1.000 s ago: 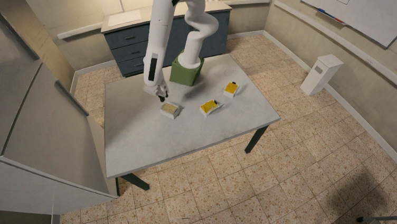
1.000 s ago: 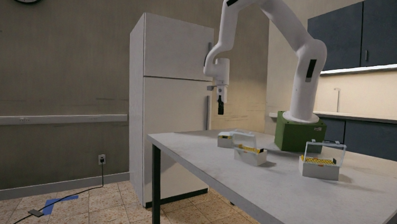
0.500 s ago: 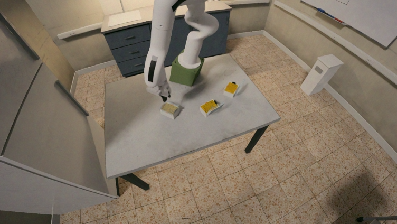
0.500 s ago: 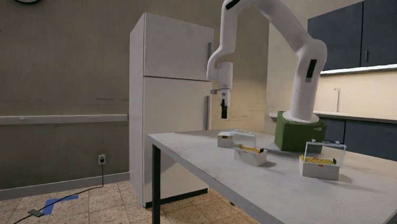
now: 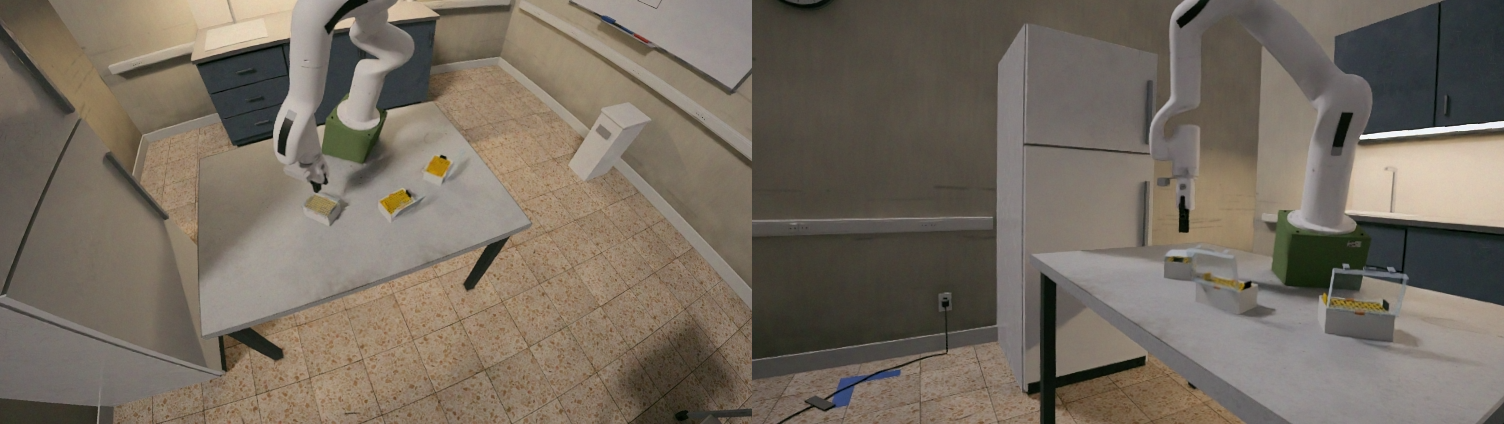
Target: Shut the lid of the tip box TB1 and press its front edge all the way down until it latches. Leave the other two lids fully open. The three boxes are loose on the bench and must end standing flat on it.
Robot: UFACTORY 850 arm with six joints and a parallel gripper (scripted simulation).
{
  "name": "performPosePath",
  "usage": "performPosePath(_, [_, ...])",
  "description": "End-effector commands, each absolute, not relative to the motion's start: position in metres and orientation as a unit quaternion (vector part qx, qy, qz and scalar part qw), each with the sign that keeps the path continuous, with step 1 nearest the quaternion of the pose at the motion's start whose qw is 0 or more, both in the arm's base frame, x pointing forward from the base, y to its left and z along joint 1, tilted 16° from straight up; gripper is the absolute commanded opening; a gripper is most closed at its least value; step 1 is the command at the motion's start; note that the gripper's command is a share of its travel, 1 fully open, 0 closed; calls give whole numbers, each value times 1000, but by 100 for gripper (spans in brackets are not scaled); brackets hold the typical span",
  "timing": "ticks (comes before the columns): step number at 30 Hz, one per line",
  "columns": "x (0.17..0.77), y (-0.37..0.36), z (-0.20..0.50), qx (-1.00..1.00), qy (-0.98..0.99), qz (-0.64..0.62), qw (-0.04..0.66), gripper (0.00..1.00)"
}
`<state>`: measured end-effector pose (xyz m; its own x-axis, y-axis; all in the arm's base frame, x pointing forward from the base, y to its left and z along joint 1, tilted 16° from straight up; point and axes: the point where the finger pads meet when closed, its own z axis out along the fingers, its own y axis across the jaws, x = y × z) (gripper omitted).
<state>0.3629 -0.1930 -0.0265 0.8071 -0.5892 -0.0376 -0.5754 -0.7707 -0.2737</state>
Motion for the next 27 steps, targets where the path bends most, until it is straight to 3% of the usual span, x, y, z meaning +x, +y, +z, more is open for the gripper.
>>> performPosePath(1, [359, -187, -34, -940, 310, -31, 136, 0])
performPosePath(27, [346, -171, -52, -940, 310, -31, 136, 0])
